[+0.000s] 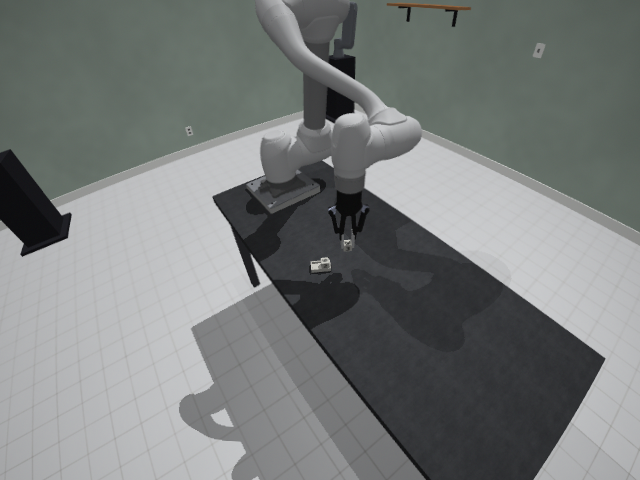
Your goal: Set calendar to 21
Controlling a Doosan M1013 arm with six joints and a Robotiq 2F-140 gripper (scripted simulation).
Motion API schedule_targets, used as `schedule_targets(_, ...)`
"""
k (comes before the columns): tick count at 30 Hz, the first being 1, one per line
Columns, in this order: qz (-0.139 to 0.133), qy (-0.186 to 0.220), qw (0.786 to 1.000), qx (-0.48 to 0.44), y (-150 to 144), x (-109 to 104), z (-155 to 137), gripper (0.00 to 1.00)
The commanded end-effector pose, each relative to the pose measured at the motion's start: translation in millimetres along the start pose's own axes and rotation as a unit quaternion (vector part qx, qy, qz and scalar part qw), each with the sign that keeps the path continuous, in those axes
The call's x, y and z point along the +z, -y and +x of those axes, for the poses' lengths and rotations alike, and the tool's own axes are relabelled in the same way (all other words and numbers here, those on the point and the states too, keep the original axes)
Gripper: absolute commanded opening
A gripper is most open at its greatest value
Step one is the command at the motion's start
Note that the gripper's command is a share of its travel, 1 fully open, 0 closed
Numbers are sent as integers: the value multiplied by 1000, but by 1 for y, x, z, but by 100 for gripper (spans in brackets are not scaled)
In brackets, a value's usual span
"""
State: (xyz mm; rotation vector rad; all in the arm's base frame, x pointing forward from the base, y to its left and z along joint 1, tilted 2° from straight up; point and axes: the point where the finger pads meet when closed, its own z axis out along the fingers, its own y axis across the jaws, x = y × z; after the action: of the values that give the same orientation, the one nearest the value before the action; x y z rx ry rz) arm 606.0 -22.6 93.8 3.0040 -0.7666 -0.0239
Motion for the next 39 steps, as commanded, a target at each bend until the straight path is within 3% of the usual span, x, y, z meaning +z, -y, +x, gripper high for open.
schedule_targets(1, 3, 1, 1000, -25, 7, -1, 1, 24)
schedule_targets(19, 3, 1, 1000, -25, 7, 5, 1, 24)
schedule_targets(39, 3, 1, 1000, -25, 7, 80, 2, 24)
